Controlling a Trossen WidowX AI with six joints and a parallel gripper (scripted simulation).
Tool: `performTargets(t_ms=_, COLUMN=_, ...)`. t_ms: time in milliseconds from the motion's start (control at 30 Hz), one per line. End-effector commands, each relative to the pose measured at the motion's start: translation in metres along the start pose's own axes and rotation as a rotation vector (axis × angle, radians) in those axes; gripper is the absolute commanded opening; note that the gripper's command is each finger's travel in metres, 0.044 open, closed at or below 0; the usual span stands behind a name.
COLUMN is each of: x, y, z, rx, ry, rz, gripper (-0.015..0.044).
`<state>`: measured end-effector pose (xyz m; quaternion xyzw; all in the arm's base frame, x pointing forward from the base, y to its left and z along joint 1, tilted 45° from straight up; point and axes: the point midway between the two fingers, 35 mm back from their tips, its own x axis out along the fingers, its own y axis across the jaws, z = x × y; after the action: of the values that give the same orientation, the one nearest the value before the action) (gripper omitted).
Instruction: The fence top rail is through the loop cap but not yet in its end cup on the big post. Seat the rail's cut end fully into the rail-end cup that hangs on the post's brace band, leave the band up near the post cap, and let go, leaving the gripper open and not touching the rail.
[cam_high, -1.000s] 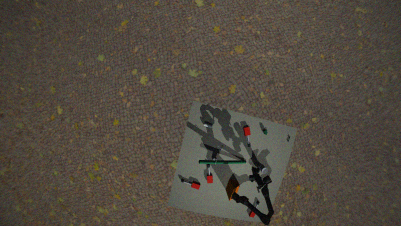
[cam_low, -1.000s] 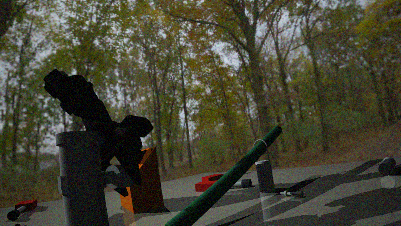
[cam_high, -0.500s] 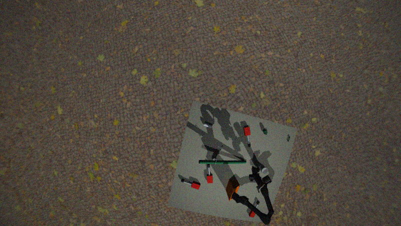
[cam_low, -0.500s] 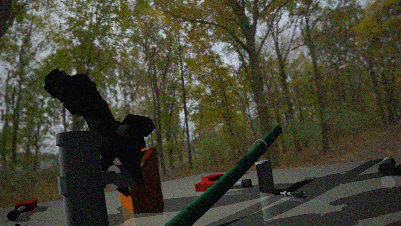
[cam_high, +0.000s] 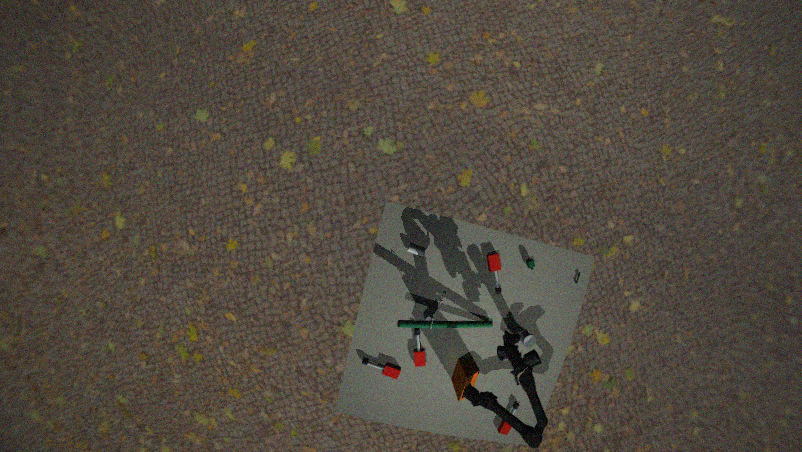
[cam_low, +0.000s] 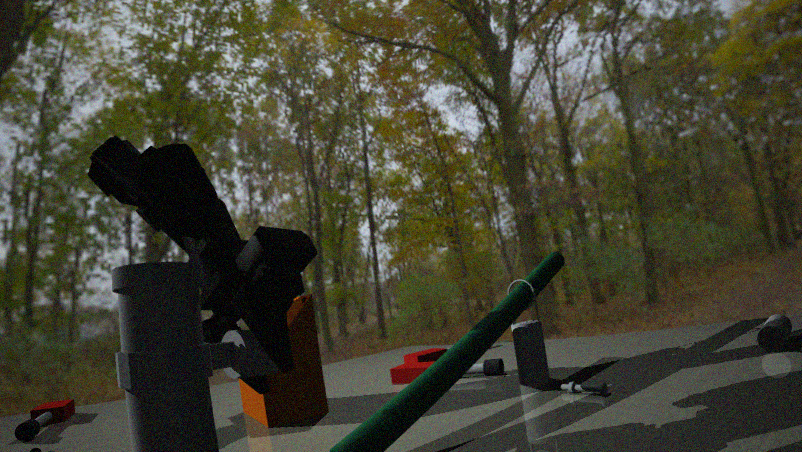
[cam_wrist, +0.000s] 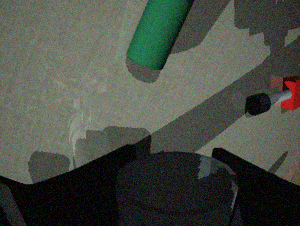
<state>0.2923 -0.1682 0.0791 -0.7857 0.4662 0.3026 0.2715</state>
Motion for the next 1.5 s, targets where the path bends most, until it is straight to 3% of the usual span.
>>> performTargets(t_ms=0, x=0.002, y=-0.003, z=0.001, rx=0.020, ry=0.009, rz=-0.001, gripper=0.0000)
performTargets(t_ms=1467, x=0.015, y=-0.025, z=-0.003, rx=0.267, ry=0.150, rz=-0.002, gripper=0.0000)
